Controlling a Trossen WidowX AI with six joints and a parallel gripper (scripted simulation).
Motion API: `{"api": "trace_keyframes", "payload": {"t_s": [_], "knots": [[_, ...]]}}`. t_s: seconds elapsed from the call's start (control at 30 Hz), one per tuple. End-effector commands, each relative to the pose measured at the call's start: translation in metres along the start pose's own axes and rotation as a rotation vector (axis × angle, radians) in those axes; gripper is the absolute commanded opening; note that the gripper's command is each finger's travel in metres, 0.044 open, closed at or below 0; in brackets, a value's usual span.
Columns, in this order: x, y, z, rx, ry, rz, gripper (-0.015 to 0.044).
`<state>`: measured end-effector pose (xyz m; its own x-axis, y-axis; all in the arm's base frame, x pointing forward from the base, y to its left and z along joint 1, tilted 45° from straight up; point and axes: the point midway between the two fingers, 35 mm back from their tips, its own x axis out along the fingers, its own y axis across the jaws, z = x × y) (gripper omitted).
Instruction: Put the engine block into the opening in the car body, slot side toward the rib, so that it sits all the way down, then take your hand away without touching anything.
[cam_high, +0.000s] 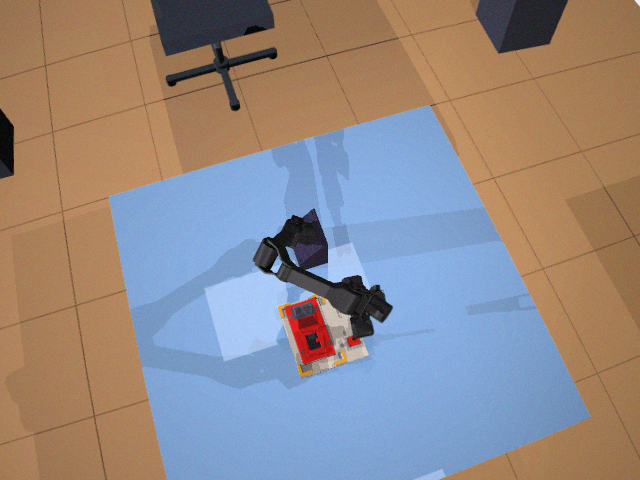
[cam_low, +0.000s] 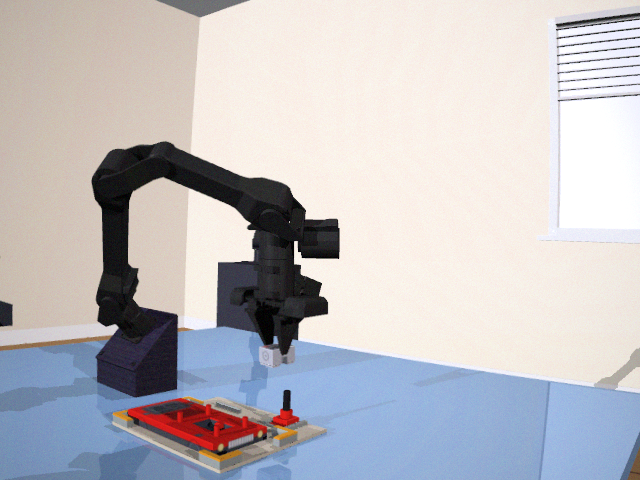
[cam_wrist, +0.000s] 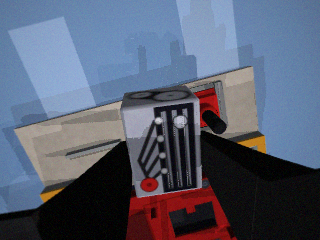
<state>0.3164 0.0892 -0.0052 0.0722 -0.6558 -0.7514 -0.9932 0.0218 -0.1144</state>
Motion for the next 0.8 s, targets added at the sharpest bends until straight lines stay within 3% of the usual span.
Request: {"api": "trace_keyframes", "payload": {"t_s": [0.0,0.77], "knots": [[0.001,-0.005,-0.011,-0.105,0.001,-0.009,0.0000],[0.016,-0.023,-0.062,-0.730,0.015,-0.010,0.0000]]}}
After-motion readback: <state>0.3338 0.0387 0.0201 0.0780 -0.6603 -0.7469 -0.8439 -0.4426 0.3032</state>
